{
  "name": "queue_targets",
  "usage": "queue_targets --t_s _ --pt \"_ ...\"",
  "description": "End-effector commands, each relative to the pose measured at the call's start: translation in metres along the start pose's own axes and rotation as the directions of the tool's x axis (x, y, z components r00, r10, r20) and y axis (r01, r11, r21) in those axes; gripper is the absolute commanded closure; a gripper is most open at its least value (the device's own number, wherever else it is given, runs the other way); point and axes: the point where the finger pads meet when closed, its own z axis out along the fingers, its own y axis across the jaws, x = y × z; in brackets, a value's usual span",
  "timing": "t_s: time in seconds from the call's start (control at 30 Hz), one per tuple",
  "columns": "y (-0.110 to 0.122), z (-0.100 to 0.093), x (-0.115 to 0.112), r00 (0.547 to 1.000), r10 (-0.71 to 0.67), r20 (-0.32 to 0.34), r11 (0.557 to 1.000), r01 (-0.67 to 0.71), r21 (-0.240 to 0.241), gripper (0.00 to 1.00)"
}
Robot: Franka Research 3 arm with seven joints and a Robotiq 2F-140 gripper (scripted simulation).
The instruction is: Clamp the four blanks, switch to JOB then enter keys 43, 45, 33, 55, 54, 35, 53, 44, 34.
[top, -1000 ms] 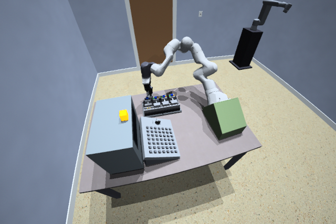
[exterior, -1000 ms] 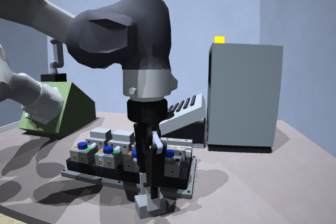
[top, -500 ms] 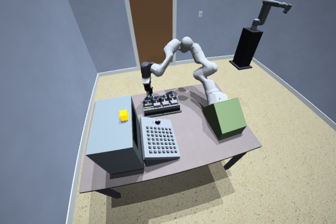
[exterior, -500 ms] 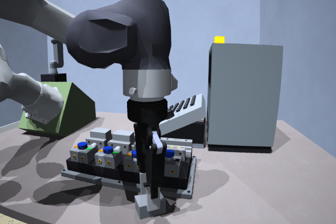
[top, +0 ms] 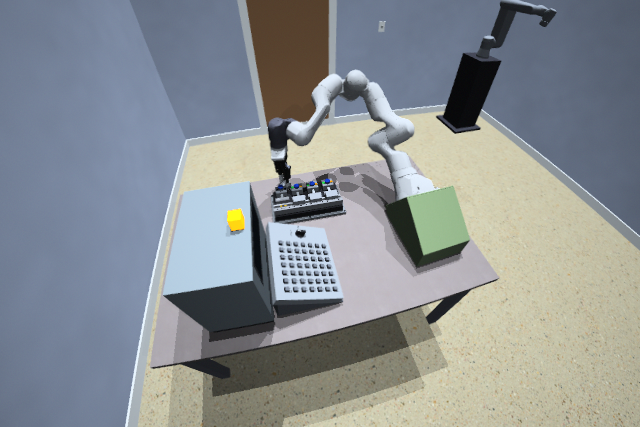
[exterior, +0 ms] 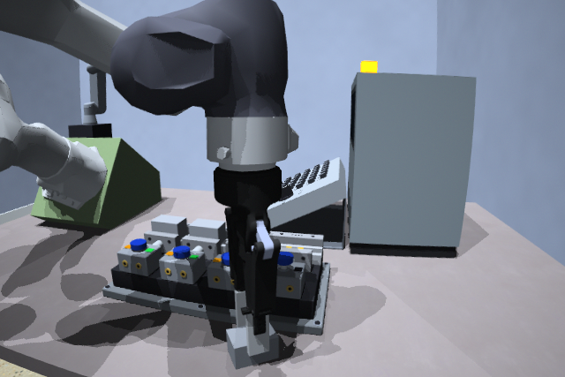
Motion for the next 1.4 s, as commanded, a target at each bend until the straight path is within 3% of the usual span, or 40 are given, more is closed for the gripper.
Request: queue_targets --t_s 0.0,0.8,1.1,1.17,1.37 --pt "0.000 0.002 -0.001 1.000 0.003 0.003 1.000 -0.003 -0.002 1.00" --pt "0.000 -0.005 -0.001 1.000 0.003 0.003 1.000 -0.003 -0.002 1.00" --pt "0.000 -0.043 -0.001 1.000 0.003 0.003 1.000 -0.003 -0.002 1.00" --pt "0.000 -0.043 -0.001 1.000 0.003 0.003 1.000 -0.003 -0.002 1.00" --pt "0.000 -0.083 -0.001 1.000 0.003 0.003 1.000 -0.003 -0.002 1.00"
